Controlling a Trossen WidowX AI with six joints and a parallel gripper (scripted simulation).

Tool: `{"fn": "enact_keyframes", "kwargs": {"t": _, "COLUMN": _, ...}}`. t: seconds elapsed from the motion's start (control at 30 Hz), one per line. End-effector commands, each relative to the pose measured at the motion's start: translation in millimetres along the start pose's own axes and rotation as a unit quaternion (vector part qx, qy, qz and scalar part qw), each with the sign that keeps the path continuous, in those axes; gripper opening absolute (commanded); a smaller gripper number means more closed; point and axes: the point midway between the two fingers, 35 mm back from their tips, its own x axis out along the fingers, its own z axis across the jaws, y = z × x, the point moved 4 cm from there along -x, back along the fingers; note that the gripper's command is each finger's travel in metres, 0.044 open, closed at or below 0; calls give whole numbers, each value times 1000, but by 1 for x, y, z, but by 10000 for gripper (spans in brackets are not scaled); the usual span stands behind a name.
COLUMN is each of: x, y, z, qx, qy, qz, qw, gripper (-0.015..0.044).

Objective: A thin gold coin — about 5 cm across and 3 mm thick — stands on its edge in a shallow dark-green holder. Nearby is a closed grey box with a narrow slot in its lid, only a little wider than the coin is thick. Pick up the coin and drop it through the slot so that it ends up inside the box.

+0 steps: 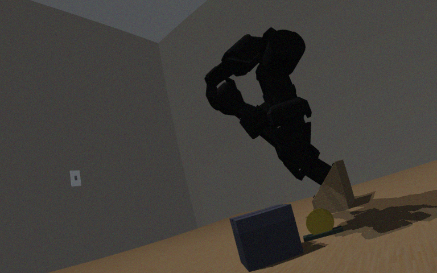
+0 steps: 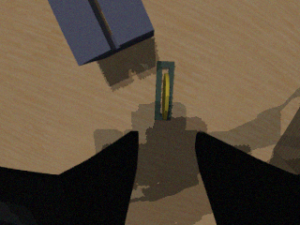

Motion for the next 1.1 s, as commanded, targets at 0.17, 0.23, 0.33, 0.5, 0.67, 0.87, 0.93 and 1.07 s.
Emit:
{"fn": "enact_keyframes", "kwargs": {"t": 0.17, "x": 36, "y": -2, "z": -3, "qx": 5, "qy": 6, "qz": -4, "qw": 1000, "gripper": 161}}
{"fn": "enact_keyframes", "kwargs": {"t": 0.23, "x": 40, "y": -2, "z": -3, "qx": 5, "qy": 6, "qz": -4, "qw": 1000, "gripper": 161}}
{"fn": "enact_keyframes", "kwargs": {"t": 0.33, "x": 51, "y": -1, "z": -4, "qx": 5, "qy": 6, "qz": -4, "qw": 1000, "gripper": 161}}
{"fn": "enact_keyframes", "kwargs": {"t": 0.5, "x": 53, "y": -1, "z": -4, "qx": 4, "qy": 6, "qz": -4, "qw": 1000, "gripper": 161}}
{"fn": "enact_keyframes", "kwargs": {"t": 0.67, "x": 61, "y": -1, "z": -3, "qx": 4, "qy": 6, "qz": -4, "qw": 1000, "gripper": 161}}
{"fn": "enact_keyframes", "kwargs": {"t": 0.87, "x": 71, "y": -1, "z": -3, "qx": 4, "qy": 6, "qz": -4, "qw": 1000, "gripper": 161}}
{"fn": "enact_keyframes", "kwargs": {"t": 0.93, "x": 74, "y": -1, "z": -3, "qx": 4, "qy": 6, "qz": -4, "qw": 1000, "gripper": 161}}
{"fn": "enact_keyframes", "kwargs": {"t": 1.07, "x": 80, "y": -1, "z": -3, "qx": 4, "qy": 6, "qz": -4, "qw": 1000, "gripper": 161}}
